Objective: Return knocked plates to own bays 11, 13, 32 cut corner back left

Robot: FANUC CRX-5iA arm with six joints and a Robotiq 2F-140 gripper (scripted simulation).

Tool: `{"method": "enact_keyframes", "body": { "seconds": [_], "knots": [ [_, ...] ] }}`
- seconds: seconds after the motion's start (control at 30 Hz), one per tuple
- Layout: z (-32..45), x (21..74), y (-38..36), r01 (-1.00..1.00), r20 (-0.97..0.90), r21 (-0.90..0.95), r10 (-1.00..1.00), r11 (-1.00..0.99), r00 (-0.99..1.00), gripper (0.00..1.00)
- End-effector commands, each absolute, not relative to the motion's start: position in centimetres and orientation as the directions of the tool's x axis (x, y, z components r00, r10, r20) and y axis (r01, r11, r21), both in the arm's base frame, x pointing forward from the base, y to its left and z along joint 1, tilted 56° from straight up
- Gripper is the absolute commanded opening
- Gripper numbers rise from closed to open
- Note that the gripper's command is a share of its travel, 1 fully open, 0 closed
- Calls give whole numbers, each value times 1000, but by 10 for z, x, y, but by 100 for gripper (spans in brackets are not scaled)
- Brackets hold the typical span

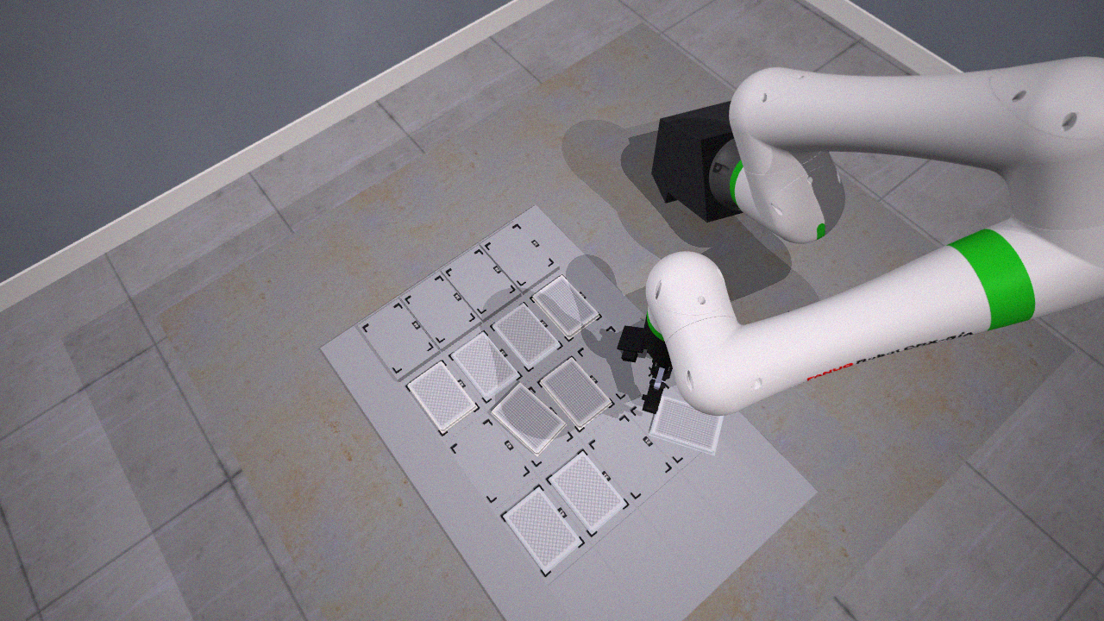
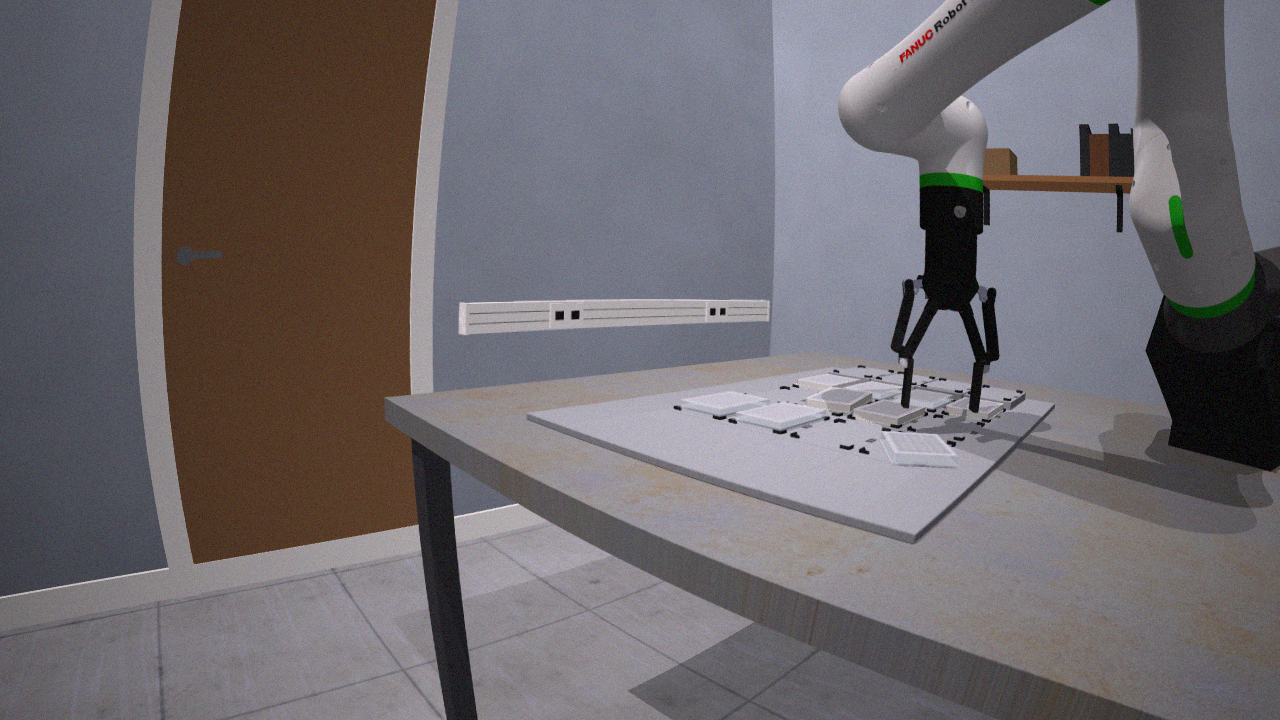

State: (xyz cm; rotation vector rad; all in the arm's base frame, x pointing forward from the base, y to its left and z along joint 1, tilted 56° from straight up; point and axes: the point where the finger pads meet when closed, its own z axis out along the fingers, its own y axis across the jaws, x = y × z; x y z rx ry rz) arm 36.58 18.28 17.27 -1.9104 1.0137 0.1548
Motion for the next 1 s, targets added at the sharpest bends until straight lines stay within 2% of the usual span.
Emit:
{"method": "enact_keyframes", "body": {
  "seconds": [0.0, 0.7, 0.97],
  "knots": [
    [182, 364, 189, -704, -482, -675, -589, -223, 649, 70],
    [239, 347, 237, -704, -482, -675, -589, -222, 649, 70],
    [239, 347, 237, -704, -482, -675, -589, -222, 649, 70]
  ]
}}
